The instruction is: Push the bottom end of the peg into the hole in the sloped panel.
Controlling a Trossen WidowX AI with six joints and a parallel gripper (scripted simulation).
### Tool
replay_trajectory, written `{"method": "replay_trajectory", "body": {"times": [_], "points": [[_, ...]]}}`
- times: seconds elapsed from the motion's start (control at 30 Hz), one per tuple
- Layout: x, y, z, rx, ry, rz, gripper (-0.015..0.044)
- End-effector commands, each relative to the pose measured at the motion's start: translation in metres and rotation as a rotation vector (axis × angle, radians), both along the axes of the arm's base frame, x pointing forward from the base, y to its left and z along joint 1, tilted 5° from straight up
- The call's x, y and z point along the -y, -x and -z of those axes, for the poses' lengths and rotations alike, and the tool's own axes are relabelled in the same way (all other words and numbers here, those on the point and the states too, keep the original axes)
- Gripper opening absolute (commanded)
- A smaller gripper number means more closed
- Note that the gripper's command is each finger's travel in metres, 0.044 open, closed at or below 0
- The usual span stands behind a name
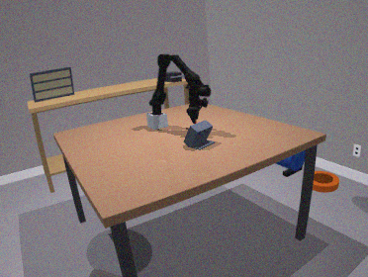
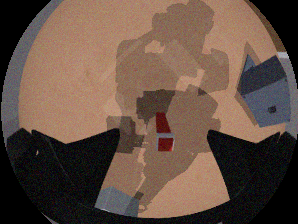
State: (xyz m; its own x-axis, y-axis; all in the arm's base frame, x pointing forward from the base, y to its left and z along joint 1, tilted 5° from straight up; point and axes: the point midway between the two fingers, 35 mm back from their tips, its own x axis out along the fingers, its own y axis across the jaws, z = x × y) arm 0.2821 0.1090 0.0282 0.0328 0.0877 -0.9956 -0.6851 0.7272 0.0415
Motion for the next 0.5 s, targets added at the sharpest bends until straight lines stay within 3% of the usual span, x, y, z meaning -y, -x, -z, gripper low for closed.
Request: {"method": "replay_trajectory", "body": {"times": [0.0, 0.47], "points": [[0.000, 0.001, 0.007, -0.006, -0.001, 0.004, 0.0440], [-0.002, 0.003, 0.028, -0.006, -0.001, 0.004, 0.0440]]}}
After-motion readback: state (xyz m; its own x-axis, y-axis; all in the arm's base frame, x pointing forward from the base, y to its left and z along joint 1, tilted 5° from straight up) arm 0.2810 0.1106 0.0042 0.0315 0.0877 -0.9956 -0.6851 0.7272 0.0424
